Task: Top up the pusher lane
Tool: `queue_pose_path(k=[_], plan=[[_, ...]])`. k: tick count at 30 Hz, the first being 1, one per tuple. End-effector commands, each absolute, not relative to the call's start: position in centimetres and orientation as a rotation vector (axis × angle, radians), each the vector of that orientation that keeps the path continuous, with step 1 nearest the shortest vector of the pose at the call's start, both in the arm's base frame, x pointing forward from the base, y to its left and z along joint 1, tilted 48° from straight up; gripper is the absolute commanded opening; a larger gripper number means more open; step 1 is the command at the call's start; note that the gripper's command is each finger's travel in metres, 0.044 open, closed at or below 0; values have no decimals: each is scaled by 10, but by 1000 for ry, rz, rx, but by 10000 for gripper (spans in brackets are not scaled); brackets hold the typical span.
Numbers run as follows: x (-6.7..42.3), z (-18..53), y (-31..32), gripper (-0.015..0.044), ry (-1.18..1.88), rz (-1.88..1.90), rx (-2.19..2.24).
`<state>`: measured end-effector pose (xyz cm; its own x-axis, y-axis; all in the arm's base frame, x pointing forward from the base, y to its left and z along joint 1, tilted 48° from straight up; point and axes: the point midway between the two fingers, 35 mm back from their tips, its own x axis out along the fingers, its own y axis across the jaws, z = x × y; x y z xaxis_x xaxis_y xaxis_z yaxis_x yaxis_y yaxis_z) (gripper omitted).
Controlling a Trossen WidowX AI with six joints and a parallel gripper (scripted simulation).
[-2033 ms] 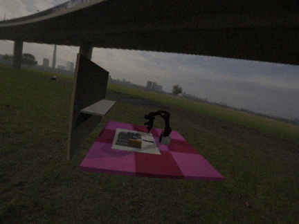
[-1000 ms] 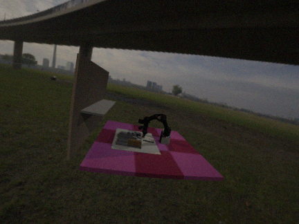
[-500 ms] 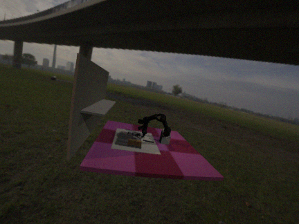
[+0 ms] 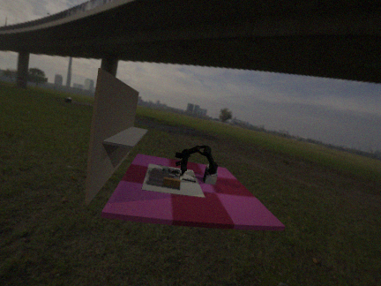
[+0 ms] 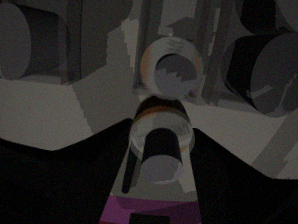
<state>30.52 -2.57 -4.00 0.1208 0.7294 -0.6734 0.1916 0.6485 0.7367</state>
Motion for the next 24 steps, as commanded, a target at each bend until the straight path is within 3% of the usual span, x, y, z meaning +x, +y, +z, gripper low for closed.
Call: queue_pose_path(k=[1, 24], plan=[[312, -41, -28, 0, 1418, 465, 827], [324, -42, -31, 0, 1417, 465, 827]])
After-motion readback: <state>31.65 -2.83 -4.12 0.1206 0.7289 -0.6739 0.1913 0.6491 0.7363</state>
